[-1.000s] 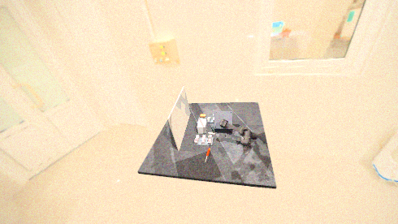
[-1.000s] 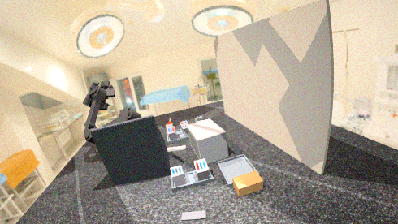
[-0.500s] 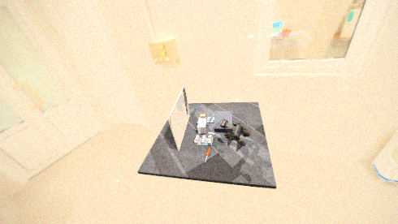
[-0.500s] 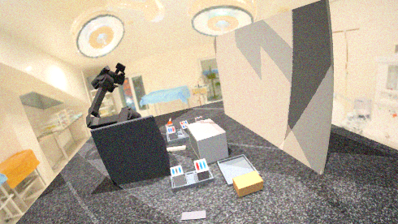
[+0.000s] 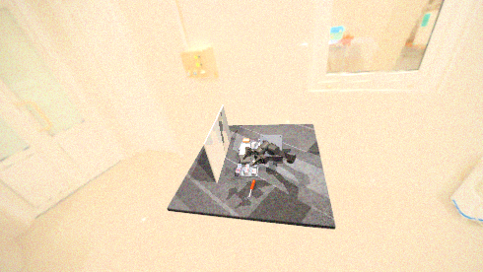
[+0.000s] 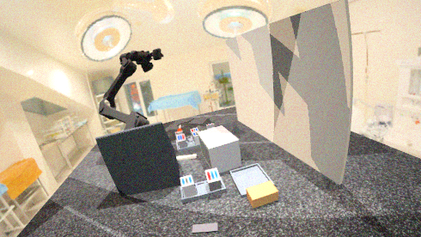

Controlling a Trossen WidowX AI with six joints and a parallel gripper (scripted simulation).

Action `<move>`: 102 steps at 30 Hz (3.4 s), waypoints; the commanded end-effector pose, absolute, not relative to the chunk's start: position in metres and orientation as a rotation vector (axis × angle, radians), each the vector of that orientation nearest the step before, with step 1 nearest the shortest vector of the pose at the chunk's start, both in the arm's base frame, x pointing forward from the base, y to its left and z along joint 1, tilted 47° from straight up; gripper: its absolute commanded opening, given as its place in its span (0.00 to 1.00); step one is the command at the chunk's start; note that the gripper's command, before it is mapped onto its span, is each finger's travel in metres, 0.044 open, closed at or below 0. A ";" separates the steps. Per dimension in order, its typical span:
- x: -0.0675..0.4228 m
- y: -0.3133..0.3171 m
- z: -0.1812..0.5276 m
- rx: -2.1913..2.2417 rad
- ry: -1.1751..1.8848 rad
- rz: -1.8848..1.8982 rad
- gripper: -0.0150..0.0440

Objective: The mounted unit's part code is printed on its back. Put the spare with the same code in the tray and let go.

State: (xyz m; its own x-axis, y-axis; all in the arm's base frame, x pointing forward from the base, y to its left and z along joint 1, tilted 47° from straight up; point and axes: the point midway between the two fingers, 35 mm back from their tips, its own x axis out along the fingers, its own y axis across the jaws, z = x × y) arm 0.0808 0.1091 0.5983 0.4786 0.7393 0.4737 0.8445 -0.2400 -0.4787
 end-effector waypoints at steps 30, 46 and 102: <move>0.427 -0.028 0.268 -0.450 0.500 0.773 1.00; 0.379 -0.035 0.089 0.439 1.464 0.798 1.00; 0.143 0.119 0.138 -0.672 0.535 1.649 0.76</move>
